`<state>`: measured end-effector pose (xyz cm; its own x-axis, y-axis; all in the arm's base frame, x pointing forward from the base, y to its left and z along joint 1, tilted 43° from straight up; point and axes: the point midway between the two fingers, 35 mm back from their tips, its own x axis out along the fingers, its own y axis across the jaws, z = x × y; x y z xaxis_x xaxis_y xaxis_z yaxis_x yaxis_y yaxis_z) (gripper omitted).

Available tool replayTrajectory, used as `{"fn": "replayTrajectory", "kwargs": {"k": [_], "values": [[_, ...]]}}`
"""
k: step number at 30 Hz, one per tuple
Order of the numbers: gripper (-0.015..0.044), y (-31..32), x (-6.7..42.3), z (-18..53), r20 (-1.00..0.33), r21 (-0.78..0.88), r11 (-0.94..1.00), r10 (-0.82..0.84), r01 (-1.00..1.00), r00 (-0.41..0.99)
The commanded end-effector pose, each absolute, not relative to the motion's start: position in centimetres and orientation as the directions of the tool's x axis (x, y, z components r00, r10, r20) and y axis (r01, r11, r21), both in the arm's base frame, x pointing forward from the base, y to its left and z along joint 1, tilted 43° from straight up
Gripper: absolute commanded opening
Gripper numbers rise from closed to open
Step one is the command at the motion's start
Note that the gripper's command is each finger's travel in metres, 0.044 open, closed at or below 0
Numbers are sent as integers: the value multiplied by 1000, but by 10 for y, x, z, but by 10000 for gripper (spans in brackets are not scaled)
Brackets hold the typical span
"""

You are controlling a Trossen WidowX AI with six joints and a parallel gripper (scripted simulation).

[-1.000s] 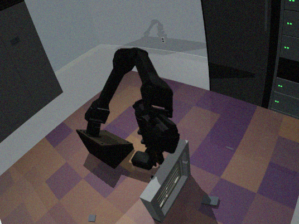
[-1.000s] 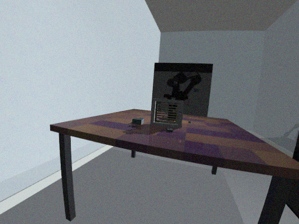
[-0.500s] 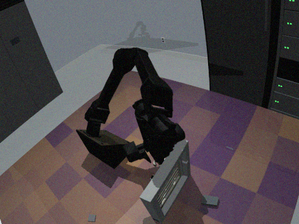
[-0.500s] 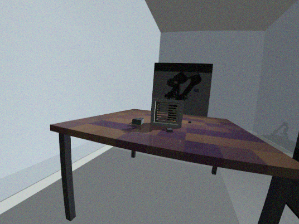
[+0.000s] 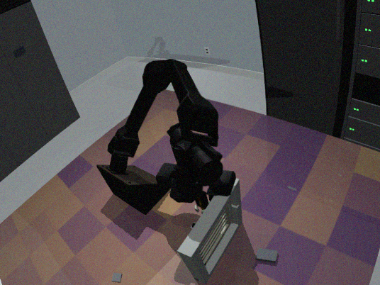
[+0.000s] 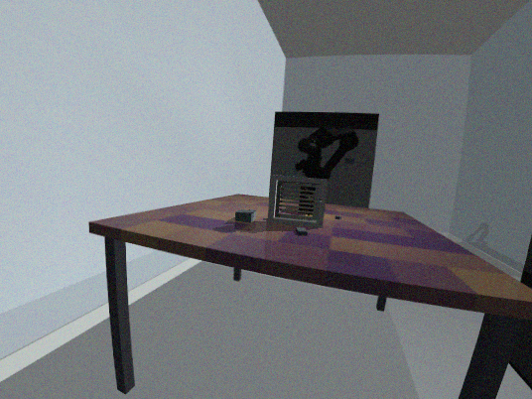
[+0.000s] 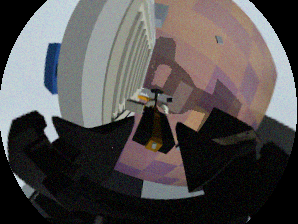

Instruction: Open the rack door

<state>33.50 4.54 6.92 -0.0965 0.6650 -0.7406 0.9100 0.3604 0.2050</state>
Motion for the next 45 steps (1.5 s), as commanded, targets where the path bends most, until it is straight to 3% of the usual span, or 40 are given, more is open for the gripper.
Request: {"fn": "replayTrajectory", "kwargs": {"k": [1,5,10,45], "values": [[281,49,337,65,-741,90,246,664,965,-100],[281,49,337,65,-741,-20,127,664,992,-100],[281,49,337,65,-741,-26,121,664,992,-100],[47,49,337,65,-741,-26,121,664,992,-100]]}}
